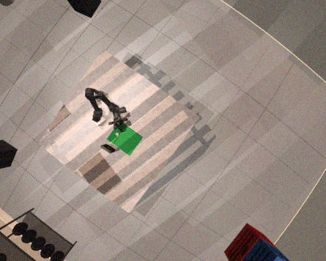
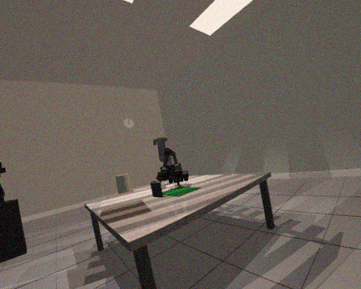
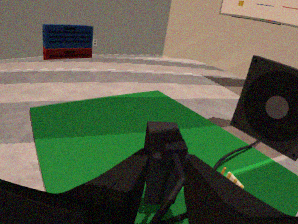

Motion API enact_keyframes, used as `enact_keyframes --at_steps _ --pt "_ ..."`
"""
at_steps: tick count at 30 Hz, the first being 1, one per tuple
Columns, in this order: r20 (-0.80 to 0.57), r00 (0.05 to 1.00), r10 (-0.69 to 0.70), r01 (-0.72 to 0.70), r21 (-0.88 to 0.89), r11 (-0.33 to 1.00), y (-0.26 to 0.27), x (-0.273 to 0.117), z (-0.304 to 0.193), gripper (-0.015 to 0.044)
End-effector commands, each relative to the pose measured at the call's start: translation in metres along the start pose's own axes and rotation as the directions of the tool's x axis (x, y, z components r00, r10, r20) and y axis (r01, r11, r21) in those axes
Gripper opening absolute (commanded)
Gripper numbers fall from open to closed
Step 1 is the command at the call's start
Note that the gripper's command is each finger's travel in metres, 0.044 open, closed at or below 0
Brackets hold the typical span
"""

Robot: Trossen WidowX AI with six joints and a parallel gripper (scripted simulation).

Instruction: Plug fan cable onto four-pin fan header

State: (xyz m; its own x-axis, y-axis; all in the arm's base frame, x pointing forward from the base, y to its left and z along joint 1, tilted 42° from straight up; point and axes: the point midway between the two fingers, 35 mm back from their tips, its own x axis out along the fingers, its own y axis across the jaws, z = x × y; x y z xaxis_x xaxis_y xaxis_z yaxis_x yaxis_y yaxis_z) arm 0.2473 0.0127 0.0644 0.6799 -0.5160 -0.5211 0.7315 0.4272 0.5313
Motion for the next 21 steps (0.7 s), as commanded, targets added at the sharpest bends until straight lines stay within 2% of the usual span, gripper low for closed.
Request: enact_keyframes --at_steps 1,21 --pt "0.002 1.000 0.004 -0.004 0.007 1.000 0.001 0.000 -0.004 0.0000" --pt "0.002 1.000 0.003 -0.003 0.006 1.000 0.001 0.004 -0.021 0.0000"
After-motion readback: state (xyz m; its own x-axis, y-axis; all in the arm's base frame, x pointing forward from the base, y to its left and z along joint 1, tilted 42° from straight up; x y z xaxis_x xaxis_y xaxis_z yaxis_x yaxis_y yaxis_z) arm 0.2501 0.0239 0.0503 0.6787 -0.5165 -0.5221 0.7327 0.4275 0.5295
